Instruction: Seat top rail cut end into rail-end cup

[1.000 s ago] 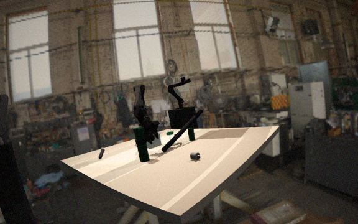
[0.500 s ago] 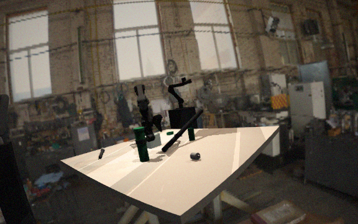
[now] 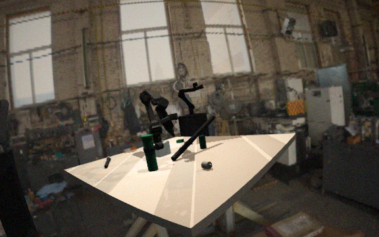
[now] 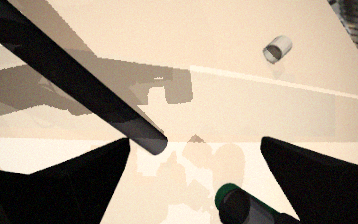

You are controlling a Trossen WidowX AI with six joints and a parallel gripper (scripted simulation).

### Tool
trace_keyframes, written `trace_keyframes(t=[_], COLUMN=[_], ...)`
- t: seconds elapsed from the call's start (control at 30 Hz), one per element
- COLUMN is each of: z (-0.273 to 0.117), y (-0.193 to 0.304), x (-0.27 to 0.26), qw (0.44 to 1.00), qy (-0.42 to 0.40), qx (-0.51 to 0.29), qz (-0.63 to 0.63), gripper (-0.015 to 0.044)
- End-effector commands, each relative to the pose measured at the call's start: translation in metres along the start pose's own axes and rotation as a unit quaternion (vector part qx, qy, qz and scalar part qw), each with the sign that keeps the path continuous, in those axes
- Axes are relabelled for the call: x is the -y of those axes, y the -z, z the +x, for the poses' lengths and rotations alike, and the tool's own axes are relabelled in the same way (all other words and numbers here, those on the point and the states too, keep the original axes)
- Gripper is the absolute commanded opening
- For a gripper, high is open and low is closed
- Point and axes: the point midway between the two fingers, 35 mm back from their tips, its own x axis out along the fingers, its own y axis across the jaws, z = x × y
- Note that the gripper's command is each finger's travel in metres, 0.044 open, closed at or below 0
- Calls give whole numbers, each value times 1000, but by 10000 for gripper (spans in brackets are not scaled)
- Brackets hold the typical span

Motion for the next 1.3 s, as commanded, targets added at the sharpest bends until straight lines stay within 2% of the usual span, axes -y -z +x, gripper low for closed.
trace_keyframes(t=[0.0, 0.2, 0.7, 0.8, 0.9, 1.0, 1.27], z=[-38, -62, -63, -58, -48, -35, -1], y=[-30, -43, -43, -45, -48, -51, -56], x=[-19, -38, -38, -40, -46, -54, -78], qw=[967, 900, 897, 879, 826, 749, 481], qy=[29, 40, 40, 31, 15, 5, 47], qx=[4, 18, 19, 7, -23, -65, -181], qz=[253, 434, 440, 477, 562, 660, 857], gripper=[440, 440, 440, 440, 440, 440, 440])
